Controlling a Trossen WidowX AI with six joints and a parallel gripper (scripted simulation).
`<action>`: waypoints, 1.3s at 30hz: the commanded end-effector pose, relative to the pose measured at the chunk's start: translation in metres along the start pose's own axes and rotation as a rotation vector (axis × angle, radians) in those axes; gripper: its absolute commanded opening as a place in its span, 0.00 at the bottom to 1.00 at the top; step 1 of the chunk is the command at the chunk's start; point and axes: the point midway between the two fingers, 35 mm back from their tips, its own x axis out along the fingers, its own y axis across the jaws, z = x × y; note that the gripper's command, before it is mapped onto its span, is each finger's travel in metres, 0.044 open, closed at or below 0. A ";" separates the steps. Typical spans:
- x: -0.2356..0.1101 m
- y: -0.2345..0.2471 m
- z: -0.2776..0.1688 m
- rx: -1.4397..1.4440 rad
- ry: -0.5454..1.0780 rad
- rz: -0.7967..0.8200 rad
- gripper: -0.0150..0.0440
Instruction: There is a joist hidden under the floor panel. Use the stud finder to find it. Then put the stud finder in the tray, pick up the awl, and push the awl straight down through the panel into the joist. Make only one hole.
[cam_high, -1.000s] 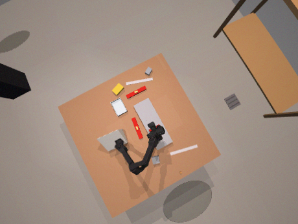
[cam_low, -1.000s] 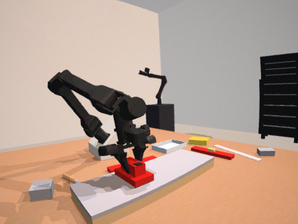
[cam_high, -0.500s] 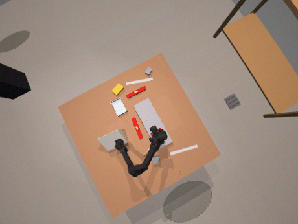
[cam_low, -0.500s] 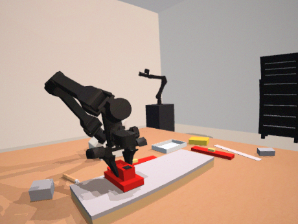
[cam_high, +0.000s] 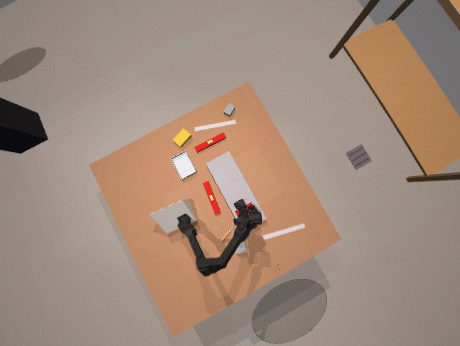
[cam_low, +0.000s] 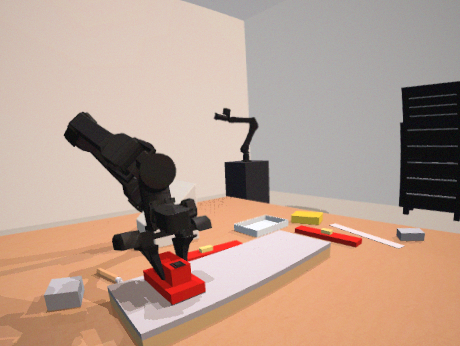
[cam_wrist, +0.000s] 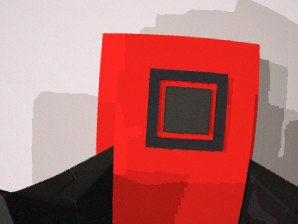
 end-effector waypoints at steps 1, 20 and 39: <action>0.000 -0.014 0.000 0.008 0.001 -0.006 0.25; 0.000 -0.045 0.000 0.005 0.000 -0.004 0.25; -0.056 -0.047 0.020 0.008 0.002 0.000 0.25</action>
